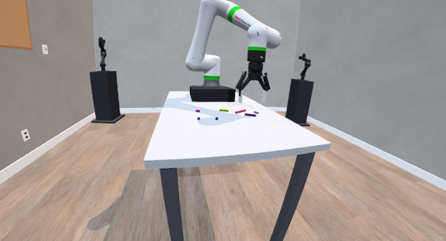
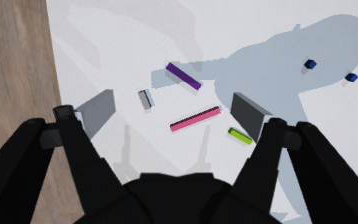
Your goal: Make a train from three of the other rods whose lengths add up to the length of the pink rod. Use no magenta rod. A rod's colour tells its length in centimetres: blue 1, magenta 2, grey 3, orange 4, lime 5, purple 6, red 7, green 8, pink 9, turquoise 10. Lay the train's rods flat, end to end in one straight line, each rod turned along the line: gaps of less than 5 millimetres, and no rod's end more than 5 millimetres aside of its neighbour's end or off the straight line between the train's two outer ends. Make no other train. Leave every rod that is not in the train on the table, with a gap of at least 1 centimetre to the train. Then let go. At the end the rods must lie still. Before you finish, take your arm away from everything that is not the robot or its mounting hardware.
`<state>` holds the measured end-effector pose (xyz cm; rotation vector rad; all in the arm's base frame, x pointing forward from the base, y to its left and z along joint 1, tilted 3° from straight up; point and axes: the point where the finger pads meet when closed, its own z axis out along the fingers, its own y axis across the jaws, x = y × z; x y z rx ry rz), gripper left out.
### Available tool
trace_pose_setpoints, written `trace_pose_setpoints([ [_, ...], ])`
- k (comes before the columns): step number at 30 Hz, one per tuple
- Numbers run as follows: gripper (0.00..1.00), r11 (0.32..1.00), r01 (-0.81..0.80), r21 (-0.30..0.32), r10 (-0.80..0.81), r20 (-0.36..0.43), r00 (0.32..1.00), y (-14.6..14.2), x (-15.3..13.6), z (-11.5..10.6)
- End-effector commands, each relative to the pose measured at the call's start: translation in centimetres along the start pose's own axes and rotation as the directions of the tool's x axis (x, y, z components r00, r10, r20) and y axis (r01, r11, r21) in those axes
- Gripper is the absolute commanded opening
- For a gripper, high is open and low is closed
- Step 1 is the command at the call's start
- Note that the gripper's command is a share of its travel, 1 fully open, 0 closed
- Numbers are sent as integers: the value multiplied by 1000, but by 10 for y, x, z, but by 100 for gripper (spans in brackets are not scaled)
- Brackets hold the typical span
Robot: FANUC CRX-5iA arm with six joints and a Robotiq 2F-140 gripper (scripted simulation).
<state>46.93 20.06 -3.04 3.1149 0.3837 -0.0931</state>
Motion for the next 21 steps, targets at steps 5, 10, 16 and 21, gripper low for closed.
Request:
trace_pose_setpoints([
  [5, 100, 959, -282, -10, 282, -6, 959, 0, 4, 0],
  [10, 100, 898, -440, -9, 440, -8, 898, 1, 6, 0],
  [16, 100, 788, -616, -7, 616, -9, 788, 1, 9, 0],
  [21, 100, 719, -694, -6, 694, -10, 720, 1, 10, 0],
])
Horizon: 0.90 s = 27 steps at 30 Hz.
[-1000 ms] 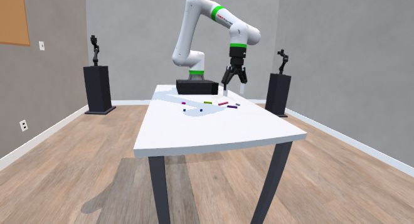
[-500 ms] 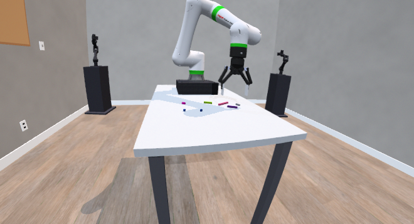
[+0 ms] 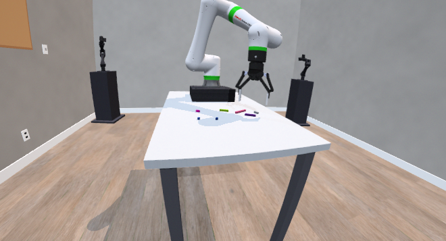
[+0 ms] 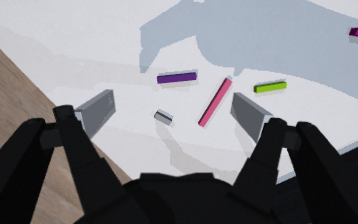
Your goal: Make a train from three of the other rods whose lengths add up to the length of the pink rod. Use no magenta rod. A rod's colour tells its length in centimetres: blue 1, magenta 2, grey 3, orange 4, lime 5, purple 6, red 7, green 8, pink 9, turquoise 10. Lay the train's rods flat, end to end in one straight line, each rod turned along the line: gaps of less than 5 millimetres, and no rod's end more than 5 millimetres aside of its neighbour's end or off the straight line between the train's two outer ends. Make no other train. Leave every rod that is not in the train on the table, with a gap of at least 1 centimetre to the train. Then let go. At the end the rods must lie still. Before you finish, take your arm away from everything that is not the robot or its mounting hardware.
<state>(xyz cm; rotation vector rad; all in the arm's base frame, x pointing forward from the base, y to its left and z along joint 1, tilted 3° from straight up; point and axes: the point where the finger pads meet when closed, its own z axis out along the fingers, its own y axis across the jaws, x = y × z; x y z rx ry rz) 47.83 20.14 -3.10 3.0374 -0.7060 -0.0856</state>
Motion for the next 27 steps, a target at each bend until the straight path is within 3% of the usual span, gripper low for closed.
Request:
trace_pose_setpoints([
  [1, 100, 995, -98, -6, 98, -10, 995, -1, 1, 0],
  [7, 100, 983, -184, -5, 184, -10, 983, -1, 2, 0],
  [27, 100, 982, -187, -5, 187, -10, 982, -1, 2, 0],
])
